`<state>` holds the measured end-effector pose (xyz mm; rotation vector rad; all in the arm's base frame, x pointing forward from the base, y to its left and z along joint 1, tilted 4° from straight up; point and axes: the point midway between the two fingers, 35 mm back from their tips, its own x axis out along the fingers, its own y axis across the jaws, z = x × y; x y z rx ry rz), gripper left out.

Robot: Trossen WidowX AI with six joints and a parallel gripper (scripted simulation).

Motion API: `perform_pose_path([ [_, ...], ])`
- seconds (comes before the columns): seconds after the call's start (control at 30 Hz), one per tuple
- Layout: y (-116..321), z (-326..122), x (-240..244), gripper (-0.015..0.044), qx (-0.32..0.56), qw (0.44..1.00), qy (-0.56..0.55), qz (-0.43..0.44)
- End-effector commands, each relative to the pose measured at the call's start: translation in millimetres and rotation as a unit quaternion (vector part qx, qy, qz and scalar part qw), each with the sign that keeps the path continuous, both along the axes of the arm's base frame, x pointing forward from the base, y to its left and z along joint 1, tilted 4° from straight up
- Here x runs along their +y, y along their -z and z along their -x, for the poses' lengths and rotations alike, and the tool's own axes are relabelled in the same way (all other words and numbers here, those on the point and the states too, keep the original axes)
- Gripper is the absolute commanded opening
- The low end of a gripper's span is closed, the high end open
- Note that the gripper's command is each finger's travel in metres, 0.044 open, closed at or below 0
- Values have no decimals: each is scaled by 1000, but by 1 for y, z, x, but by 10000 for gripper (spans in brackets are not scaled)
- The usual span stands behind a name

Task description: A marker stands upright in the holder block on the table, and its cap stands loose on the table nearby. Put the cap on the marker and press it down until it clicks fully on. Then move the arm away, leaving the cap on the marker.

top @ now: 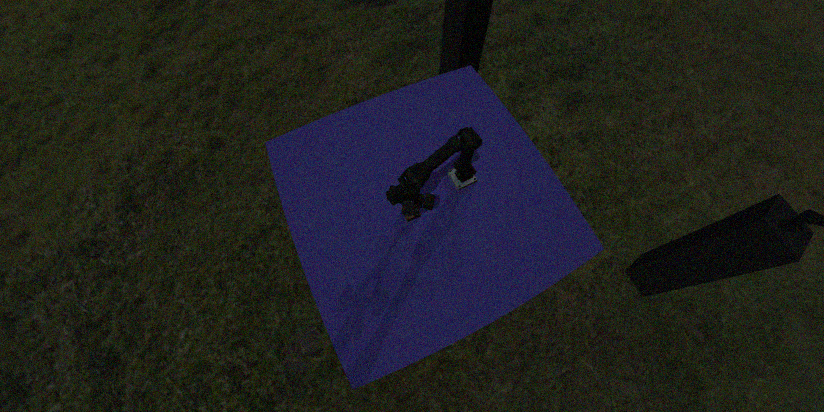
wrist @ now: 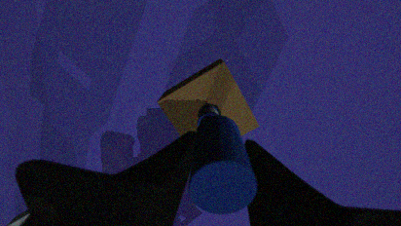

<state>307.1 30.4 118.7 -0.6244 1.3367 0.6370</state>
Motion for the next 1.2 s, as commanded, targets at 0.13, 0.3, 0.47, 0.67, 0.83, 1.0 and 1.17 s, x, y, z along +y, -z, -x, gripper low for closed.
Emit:
perform_pose_path([
  [0.13,28,1,0,0,30,1000,2,3],
  [0.3,29,1,0,0,30,1000,2,3],
  [0.47,29,1,0,0,30,1000,2,3],
  [0.67,31,0,1,0,30,1000,2,3],
  [0.83,33,-1,2,0,30,1000,2,3],
  [1.0,34,-1,3,0,30,1000,2,3],
  [1.17,34,-1,3,0,30,1000,2,3],
])
